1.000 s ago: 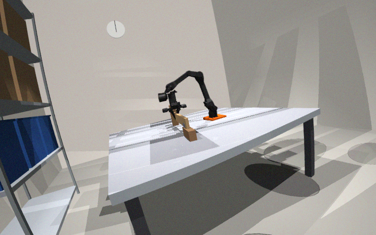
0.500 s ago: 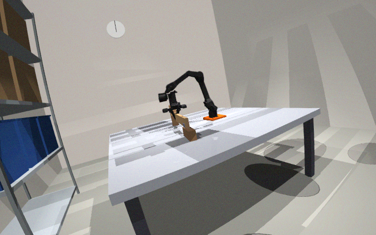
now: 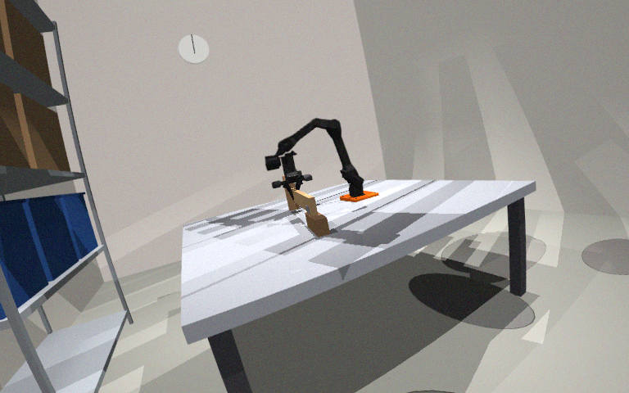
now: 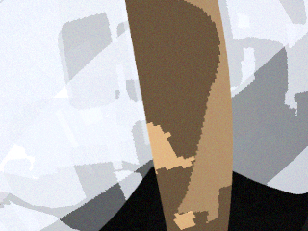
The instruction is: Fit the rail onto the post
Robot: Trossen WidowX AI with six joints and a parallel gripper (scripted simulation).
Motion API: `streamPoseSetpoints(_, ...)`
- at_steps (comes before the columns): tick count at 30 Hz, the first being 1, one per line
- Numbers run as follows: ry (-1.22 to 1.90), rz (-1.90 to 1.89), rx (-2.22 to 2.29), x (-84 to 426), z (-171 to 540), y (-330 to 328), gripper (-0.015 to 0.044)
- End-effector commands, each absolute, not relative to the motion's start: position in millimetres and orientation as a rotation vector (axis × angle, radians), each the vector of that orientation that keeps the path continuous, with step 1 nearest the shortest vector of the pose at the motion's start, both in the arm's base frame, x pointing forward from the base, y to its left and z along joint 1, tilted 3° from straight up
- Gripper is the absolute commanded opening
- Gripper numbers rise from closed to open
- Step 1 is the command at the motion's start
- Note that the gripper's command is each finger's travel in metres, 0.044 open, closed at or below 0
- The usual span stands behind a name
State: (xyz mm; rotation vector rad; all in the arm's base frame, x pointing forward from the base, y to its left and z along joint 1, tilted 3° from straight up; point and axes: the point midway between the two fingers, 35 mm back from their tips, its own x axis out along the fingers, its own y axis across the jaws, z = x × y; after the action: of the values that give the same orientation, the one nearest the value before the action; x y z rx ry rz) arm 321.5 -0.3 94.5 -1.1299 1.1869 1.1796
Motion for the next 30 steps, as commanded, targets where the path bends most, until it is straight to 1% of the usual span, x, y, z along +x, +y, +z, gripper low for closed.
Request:
streamPoseSetpoints(1, 1.18, 1.177, -1.128, 321.2, 96.0, 0.6, 0.0)
streamPoseSetpoints(30, 1.18, 1.176, -1.128, 320.5, 95.3, -6.1, 0.0)
